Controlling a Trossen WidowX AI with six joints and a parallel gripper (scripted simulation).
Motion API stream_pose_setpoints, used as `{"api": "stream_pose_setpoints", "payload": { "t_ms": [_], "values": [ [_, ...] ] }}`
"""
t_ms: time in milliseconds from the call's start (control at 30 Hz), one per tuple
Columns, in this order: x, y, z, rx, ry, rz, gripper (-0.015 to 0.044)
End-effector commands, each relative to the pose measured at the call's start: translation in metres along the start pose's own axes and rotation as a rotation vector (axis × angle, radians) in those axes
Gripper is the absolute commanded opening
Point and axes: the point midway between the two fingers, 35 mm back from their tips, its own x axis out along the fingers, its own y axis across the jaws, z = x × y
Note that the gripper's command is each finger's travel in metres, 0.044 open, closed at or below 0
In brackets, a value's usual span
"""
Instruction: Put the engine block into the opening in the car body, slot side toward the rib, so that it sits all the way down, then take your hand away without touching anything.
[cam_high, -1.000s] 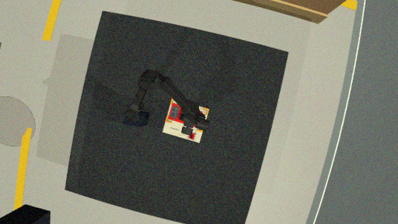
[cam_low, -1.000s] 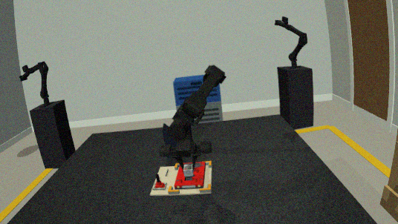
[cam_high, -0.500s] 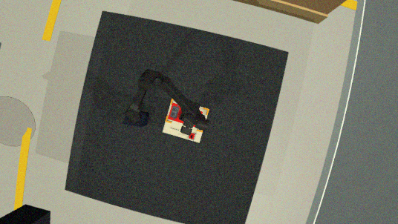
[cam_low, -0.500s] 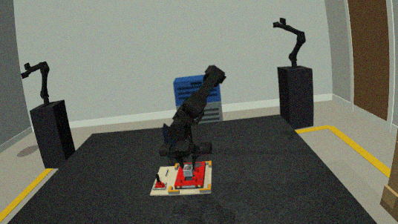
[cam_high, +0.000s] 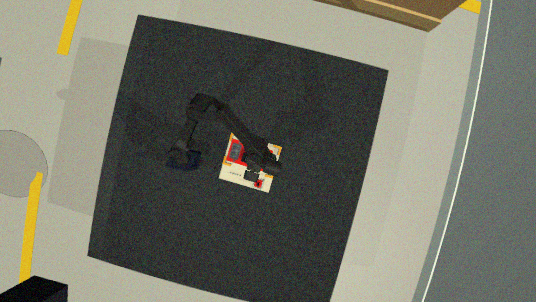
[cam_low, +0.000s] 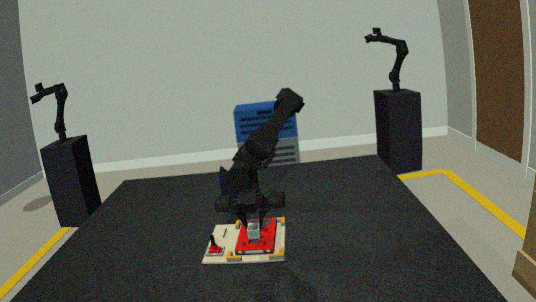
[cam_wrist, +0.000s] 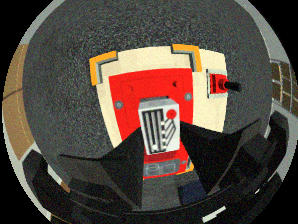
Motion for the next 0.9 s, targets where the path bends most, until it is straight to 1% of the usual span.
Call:
{"api": "stream_pose_setpoints", "payload": {
  "t_ms": [0,267,867],
  "values": [
    [0.0016,0.0001,-0.0007,-0.005,0.000,0.005,0.0158],
    [0.0037,0.0001,-0.0007,0.039,0.000,0.005,0.0158],
    [0.0083,0.0002,-0.0008,0.029,0.000,0.005,0.0158]
  ]
}}
